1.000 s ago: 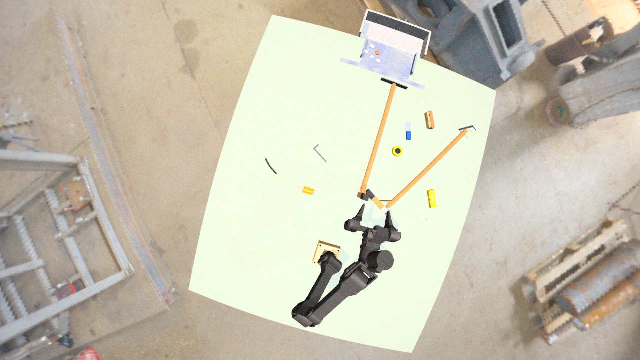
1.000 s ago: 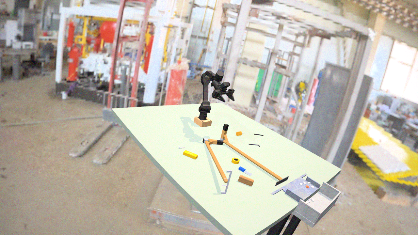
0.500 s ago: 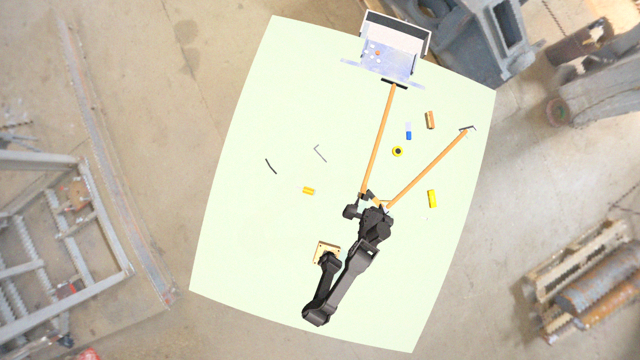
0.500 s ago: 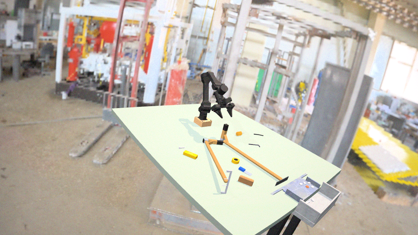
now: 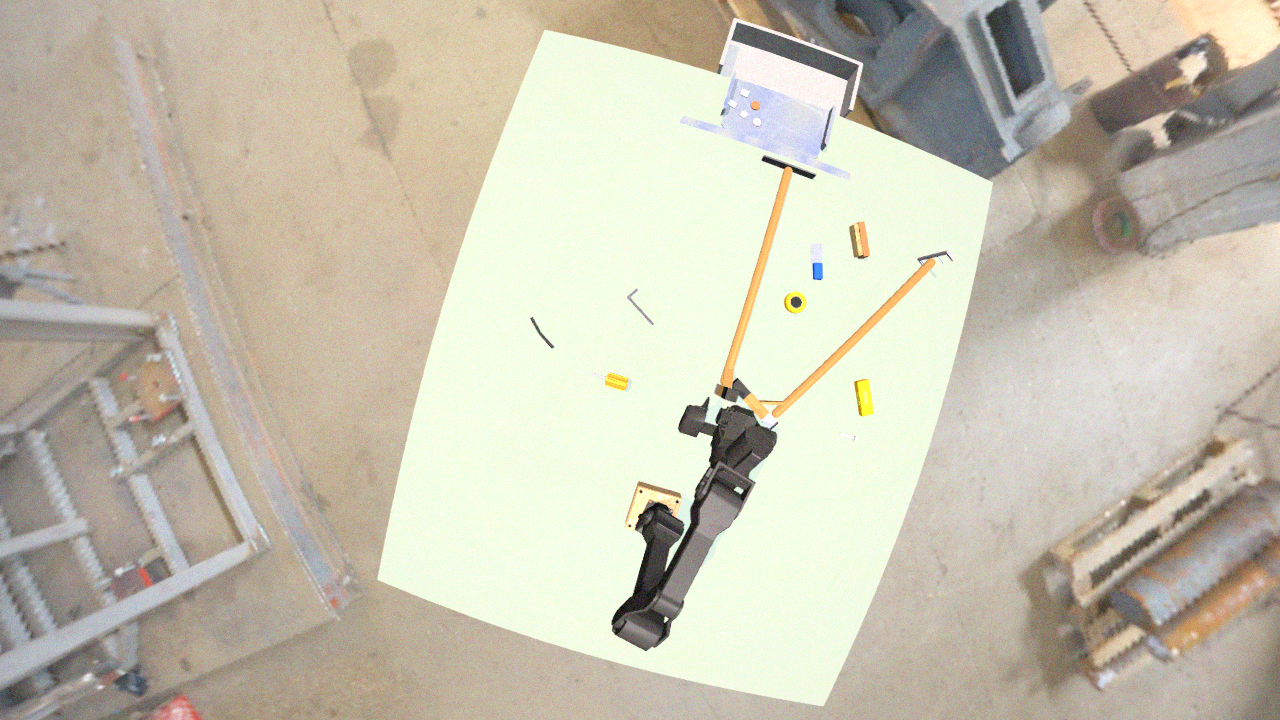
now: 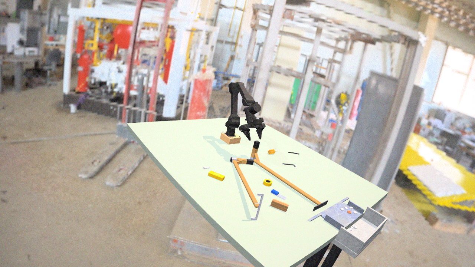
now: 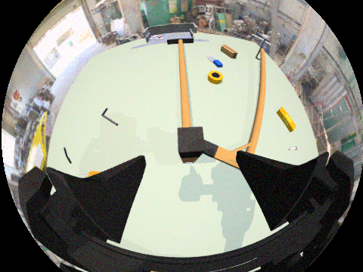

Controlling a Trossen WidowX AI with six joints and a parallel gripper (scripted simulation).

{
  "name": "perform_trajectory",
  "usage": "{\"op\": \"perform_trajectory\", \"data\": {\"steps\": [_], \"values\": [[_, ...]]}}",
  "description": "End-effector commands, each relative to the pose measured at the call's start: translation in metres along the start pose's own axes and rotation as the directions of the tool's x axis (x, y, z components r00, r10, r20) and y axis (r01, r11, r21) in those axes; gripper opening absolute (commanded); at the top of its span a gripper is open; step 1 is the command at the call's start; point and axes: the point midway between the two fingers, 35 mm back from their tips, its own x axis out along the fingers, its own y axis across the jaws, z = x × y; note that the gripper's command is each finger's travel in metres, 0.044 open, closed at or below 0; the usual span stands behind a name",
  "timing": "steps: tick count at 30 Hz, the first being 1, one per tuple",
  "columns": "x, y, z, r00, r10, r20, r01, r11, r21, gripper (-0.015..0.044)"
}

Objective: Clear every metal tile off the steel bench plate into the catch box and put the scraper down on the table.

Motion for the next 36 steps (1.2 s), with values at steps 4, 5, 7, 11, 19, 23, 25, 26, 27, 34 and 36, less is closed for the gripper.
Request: {"op": "perform_trajectory", "data": {"steps": [4,5,7,11,19,23,25,26,27,34,36], "values": [[-0.028,-0.001,0.014,1.0,-0.002,0.025,0.002,1.0,-0.007,0.044],[-0.032,0.0,0.015,1.0,-0.002,0.027,0.002,1.0,-0.008,0.044],[-0.038,0.0,0.017,1.0,-0.001,0.029,0.001,1.0,-0.008,0.044],[-0.035,0.0,0.014,1.0,-0.001,0.029,0.001,1.0,-0.008,0.044],[-0.015,-0.001,0.0,1.0,-0.001,0.029,0.001,1.0,-0.008,0.044],[-0.007,0.0,-0.007,1.0,-0.001,0.029,0.001,1.0,-0.008,0.044],[-0.006,0.0,-0.007,1.0,-0.001,0.029,0.001,1.0,-0.008,0.044],[-0.006,-0.001,-0.007,1.0,-0.001,0.029,0.001,1.0,-0.008,0.044],[-0.005,-0.001,-0.007,1.0,-0.001,0.029,0.001,1.0,-0.008,0.044],[0.006,-0.001,-0.005,1.0,-0.001,0.03,0.001,1.0,-0.008,0.044],[0.009,-0.001,-0.004,1.0,-0.001,0.03,0.001,1.0,-0.008,0.044]]}}
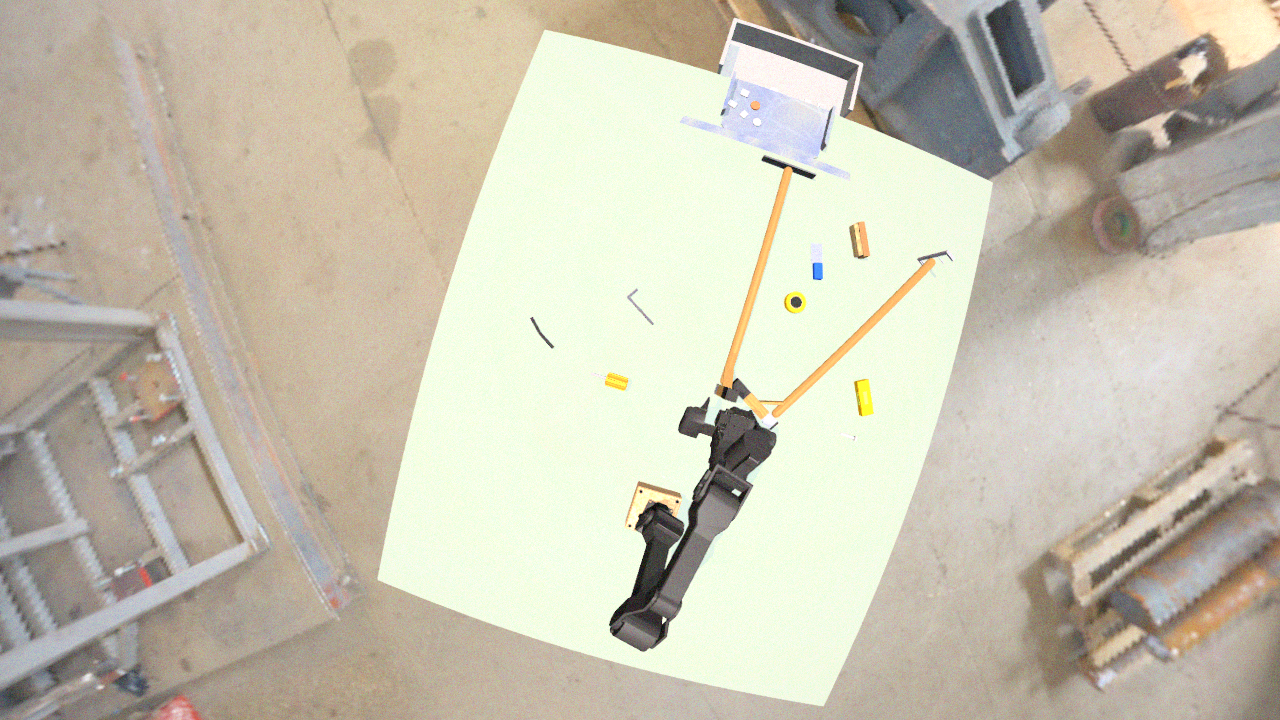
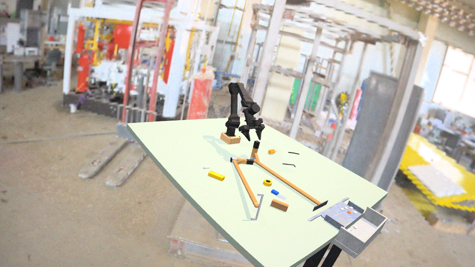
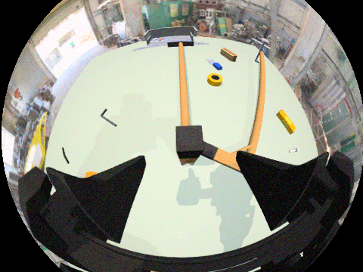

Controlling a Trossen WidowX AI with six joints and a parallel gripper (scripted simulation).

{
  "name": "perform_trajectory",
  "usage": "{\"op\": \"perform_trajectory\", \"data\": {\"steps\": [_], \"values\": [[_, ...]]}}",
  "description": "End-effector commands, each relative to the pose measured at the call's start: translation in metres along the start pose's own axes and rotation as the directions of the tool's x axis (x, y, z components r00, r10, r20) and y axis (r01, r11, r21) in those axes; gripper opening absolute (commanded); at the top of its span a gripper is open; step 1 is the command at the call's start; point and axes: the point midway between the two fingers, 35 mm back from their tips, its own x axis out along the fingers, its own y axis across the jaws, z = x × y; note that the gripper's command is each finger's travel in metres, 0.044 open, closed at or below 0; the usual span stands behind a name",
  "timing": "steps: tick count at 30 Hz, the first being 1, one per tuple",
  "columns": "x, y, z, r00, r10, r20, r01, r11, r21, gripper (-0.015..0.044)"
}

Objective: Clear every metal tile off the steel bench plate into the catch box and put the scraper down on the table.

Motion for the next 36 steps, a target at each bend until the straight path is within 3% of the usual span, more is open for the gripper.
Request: {"op": "perform_trajectory", "data": {"steps": [1,36], "values": [[0.006,0.0,0.0,1.0,0.003,-0.002,-0.003,1.0,0.003,0.044],[0.062,0.001,-0.001,1.0,0.003,0.001,-0.003,1.0,0.003,0.044]]}}
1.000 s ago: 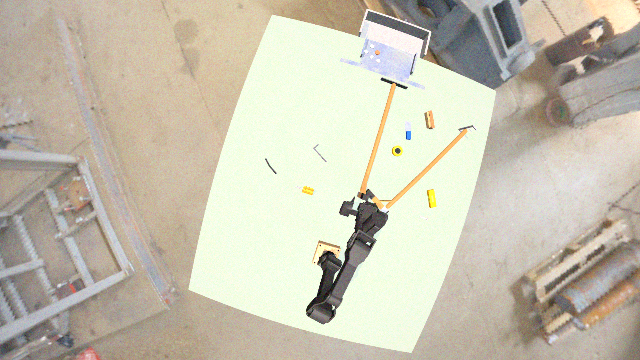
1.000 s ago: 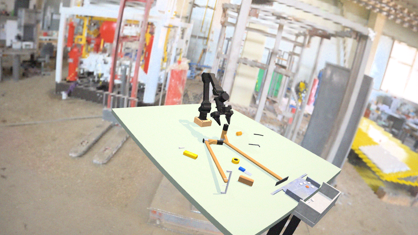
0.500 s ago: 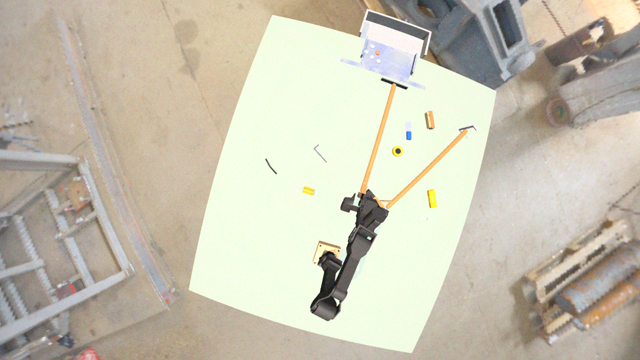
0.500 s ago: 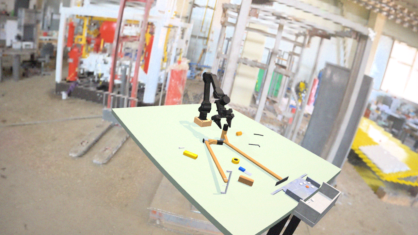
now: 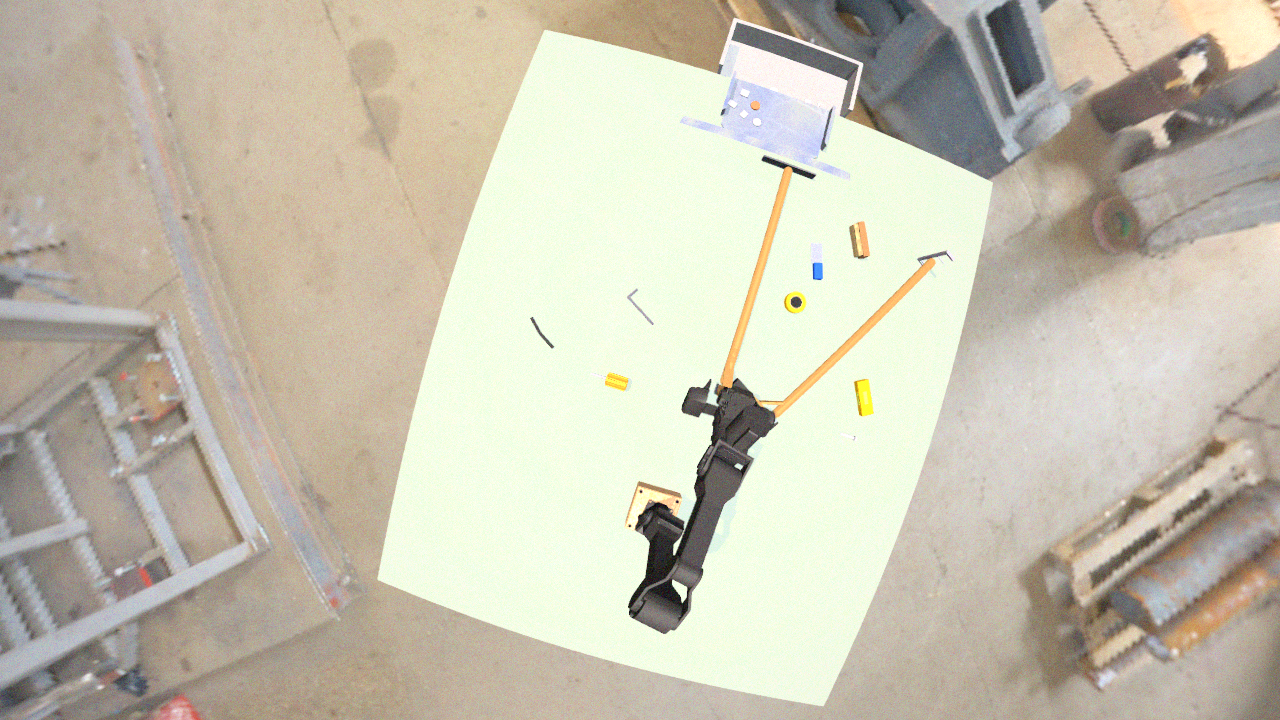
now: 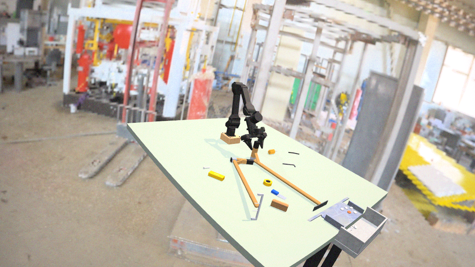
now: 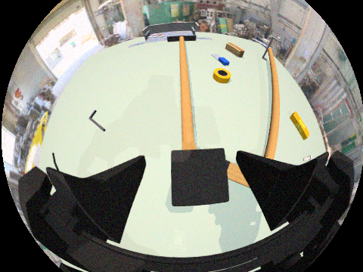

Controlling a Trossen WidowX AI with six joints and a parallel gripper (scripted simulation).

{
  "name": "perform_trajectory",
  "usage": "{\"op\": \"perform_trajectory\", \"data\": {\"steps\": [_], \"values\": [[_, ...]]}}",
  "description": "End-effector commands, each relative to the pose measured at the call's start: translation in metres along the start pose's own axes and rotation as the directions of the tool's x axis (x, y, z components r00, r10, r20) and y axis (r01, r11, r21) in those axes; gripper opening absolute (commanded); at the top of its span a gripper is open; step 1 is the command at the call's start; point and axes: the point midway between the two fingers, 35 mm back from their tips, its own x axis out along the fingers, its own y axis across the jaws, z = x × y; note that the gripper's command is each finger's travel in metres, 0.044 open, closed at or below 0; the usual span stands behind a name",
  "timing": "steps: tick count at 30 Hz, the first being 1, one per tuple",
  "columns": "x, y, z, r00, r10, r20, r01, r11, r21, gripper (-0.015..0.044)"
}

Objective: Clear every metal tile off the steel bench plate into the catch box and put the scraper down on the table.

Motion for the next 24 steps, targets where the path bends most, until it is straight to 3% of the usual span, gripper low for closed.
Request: {"op": "perform_trajectory", "data": {"steps": [1,4,16,22,24], "values": [[0.0059,-0.0005,-0.0016,1.0,-0.005,-0.003,0.005,1.0,0.004,0.044],[0.0103,-0.0002,-0.0023,1.0,-0.005,-0.003,0.005,1.0,0.004,0.044],[0.0062,0.0004,-0.0009,1.0,0.0,0.0,0.0,1.0,0.0,0.0125],[0.0062,0.0004,-0.0009,1.0,0.0,0.0,0.0,1.0,0.0,0.0085],[0.0061,0.0003,-0.0008,1.0,0.0,0.0,0.0,1.0,0.0,0.0032]]}}
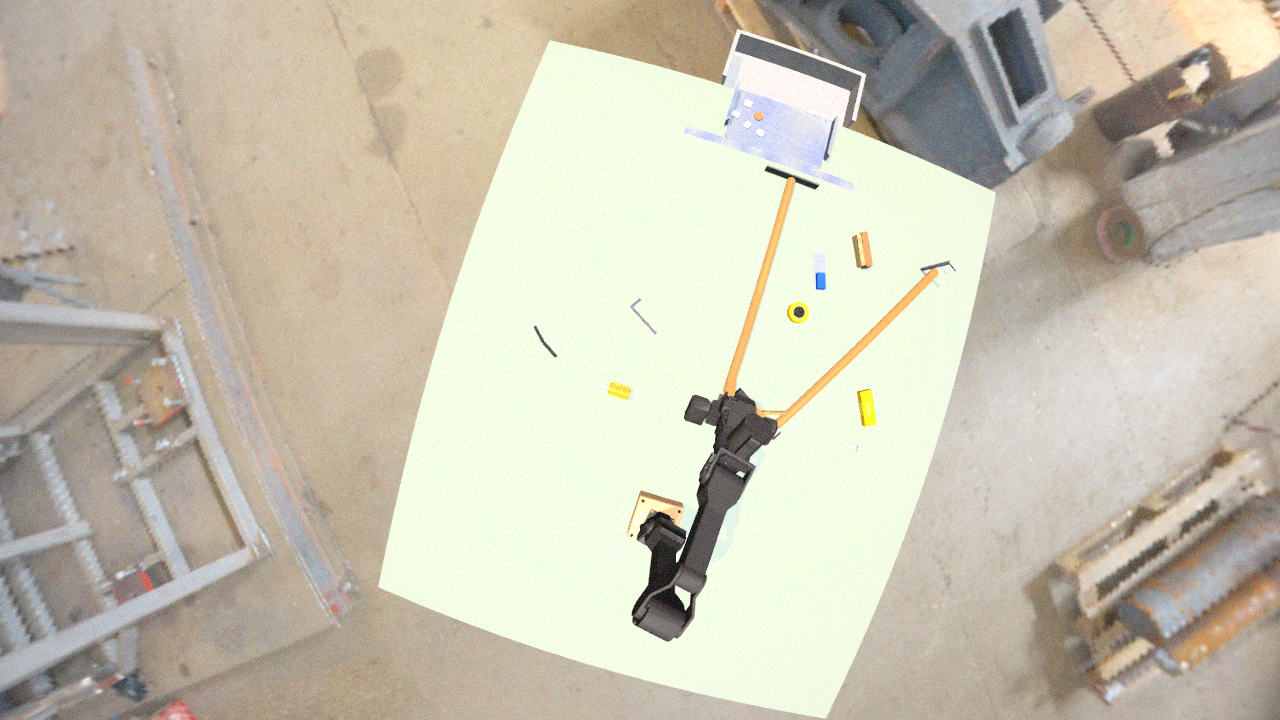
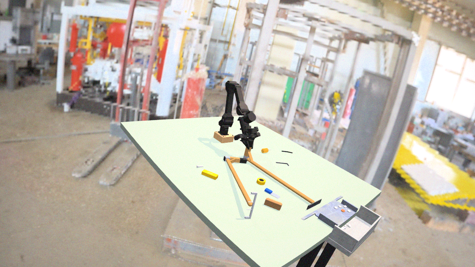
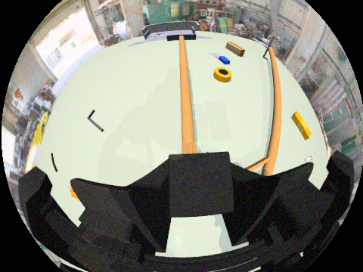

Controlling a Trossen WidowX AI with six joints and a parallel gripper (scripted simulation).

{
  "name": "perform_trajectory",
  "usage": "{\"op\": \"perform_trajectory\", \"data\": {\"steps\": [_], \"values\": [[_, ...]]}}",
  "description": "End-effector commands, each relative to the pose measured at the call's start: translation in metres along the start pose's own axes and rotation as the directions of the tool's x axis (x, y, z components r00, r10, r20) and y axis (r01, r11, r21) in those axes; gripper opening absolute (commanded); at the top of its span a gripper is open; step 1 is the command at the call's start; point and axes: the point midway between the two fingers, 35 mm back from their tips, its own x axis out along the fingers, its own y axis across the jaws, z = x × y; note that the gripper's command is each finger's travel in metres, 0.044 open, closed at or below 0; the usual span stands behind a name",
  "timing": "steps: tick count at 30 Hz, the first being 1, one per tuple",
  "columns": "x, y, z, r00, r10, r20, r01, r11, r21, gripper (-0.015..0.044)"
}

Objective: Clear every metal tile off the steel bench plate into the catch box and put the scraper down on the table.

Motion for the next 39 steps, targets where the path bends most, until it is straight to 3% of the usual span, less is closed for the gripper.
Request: {"op": "perform_trajectory", "data": {"steps": [1,39], "values": [[-0.001,0.0,0.001,1.0,0.001,0.001,-0.001,1.0,-0.001,0.0006],[-0.002,0.042,0.0,1.0,0.008,-0.011,-0.008,1.0,0.001,0.0]]}}
